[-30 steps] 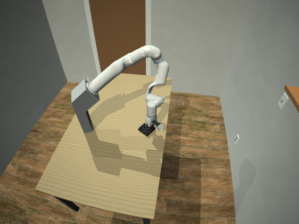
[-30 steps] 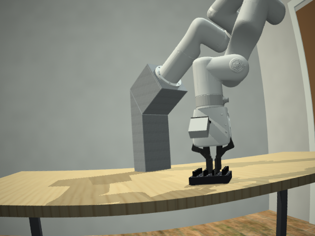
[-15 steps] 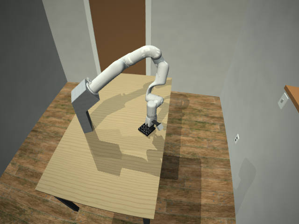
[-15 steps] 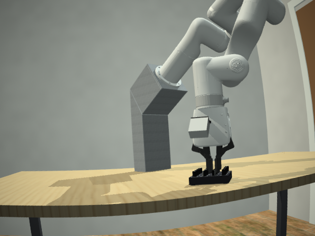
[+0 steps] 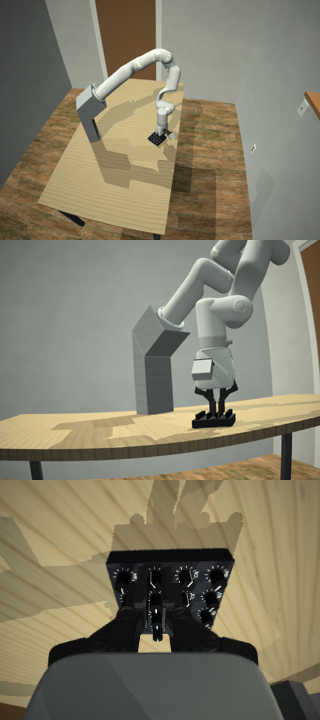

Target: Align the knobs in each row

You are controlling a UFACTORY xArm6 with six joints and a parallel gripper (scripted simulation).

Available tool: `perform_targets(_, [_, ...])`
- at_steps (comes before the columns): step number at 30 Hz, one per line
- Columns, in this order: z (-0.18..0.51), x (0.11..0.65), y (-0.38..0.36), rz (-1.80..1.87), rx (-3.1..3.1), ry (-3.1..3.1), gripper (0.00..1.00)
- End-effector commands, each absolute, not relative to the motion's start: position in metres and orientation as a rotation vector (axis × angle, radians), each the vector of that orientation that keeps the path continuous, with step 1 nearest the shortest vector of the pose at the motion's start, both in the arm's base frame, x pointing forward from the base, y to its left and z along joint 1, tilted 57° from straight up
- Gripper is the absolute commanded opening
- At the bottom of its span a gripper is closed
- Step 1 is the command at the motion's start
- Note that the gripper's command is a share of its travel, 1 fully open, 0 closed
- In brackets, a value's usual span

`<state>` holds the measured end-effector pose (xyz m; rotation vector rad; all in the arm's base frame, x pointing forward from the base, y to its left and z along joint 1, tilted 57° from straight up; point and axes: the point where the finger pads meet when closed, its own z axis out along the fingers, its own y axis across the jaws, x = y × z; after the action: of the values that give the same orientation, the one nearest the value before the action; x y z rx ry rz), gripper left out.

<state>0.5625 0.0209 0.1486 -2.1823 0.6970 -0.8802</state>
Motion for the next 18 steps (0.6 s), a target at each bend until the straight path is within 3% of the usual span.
perform_targets(1, [0.1494,0.5626,0.0204,-0.887,-2.187,0.687,0.08])
perform_targets(18, [0.1494,0.5626,0.0204,-0.953,-2.252,0.55,0.08])
